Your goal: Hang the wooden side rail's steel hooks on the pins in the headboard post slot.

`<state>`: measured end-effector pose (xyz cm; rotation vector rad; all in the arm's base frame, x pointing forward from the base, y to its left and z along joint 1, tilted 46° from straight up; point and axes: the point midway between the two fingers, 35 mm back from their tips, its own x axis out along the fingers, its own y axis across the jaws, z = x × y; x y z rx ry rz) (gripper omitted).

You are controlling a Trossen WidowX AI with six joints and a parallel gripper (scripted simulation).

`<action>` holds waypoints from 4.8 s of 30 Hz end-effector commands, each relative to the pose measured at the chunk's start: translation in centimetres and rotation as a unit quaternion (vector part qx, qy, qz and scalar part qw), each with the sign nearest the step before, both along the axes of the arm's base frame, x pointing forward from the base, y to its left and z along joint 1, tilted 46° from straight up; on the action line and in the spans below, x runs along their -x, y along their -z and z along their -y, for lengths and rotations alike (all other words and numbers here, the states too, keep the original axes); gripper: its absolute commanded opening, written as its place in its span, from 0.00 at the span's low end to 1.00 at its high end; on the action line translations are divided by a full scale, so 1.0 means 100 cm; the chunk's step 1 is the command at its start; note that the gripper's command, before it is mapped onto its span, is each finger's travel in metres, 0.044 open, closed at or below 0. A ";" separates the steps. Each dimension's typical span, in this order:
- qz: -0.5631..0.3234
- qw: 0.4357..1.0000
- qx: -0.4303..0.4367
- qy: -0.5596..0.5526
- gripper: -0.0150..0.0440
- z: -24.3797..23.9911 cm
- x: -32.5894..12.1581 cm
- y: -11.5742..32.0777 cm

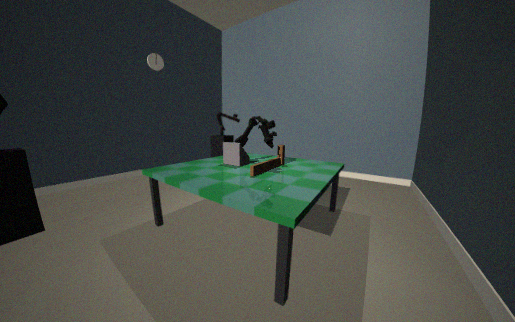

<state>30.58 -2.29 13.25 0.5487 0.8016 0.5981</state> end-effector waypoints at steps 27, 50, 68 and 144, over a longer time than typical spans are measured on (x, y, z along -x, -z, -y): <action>-0.723 0.332 -0.437 0.420 1.00 -0.013 -0.016 -0.028; -0.751 0.217 -0.439 0.443 1.00 -0.016 -0.017 -0.031; -0.751 0.217 -0.439 0.443 1.00 -0.016 -0.017 -0.031; -0.661 0.558 -0.271 0.423 1.00 -0.056 -0.071 0.097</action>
